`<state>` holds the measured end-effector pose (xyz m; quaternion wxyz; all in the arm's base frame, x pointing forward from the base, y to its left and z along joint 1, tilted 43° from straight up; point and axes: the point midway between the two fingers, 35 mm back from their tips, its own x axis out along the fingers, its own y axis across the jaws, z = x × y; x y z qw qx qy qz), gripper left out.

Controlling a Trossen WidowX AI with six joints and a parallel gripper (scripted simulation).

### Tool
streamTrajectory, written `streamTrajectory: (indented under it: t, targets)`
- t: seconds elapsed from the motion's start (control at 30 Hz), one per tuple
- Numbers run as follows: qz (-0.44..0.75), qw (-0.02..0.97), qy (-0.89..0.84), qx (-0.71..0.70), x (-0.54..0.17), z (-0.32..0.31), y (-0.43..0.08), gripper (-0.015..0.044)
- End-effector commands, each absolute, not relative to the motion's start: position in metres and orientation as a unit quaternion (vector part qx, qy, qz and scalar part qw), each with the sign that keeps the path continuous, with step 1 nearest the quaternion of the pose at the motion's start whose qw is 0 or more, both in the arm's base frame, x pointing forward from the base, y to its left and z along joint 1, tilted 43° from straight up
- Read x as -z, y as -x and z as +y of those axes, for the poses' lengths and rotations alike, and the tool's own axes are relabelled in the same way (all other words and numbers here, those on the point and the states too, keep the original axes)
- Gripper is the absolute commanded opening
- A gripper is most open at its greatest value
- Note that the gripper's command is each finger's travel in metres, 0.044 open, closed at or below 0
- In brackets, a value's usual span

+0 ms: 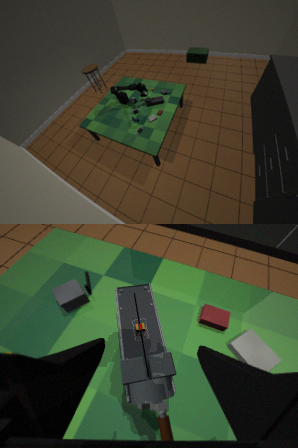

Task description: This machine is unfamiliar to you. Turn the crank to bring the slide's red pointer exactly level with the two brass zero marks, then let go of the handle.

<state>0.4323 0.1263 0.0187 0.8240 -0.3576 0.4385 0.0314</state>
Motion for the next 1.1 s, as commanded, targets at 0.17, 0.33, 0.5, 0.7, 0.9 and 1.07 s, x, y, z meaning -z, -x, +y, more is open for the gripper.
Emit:
streamTrajectory:
  t: [0.17, 0.33, 0.5, 0.7, 0.9, 1.07]
  targets:
    - [0.427, 0.844, 0.324, 0.033, 0.013, 0.146, -0.46, 0.044]
    - [0.425, 0.846, 0.32, 0.038, 0.025, 0.139, -0.463, 0.044]
    - [0.425, 0.845, 0.322, 0.038, 0.054, 0.112, -0.461, 0.044]
    - [0.425, 0.845, 0.322, 0.038, 0.055, 0.111, -0.461, 0.044]
    - [0.425, 0.845, 0.322, 0.038, 0.055, 0.111, -0.461, 0.044]
    - [0.425, 0.845, 0.322, 0.038, 0.055, 0.111, -0.461, 0.044]
